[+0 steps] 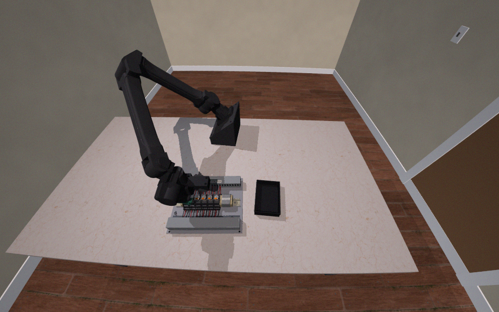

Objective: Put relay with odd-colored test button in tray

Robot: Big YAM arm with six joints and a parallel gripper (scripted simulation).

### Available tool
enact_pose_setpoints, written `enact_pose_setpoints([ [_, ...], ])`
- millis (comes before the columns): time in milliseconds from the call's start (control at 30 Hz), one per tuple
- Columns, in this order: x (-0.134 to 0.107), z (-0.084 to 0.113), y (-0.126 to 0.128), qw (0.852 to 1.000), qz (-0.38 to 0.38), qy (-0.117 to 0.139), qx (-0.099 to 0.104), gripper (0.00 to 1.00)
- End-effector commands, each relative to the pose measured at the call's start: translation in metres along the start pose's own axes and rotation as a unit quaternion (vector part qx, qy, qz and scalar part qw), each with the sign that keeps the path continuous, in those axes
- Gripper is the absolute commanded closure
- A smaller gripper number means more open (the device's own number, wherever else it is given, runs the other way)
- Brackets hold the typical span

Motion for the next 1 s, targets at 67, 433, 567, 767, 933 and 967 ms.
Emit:
enact_pose_setpoints([
  [67, -0.0009, -0.0157, 0.0008, 1.0, 0.004, 0.0, 0.006, 0.41],
  [433, -0.001, -0.0213, 0.0005, 1.0, 0.004, 0.0, 0.005, 0.41],
  [567, -0.0008, -0.0222, 0.001, 1.0, 0.005, 0.0, 0.006, 0.41],
  [767, -0.0006, -0.0224, 0.0017, 1.0, 0.006, 0.0, 0.007, 0.41],
  [933, -0.0006, -0.0224, 0.0019, 1.0, 0.006, 0.0, 0.007, 0.41],
  [967, -0.0006, -0.0224, 0.0019, 1.0, 0.006, 0.0, 0.007, 0.41],
])
Point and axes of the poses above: the point where the finger pads meet when closed, its own z axis back along the fingers, its own y axis across the jaws, x = y × z, the point moved 3 cm from there along z, back along the fingers, and after that the axes turned 1 degree about -z, right-handed, at the moved point
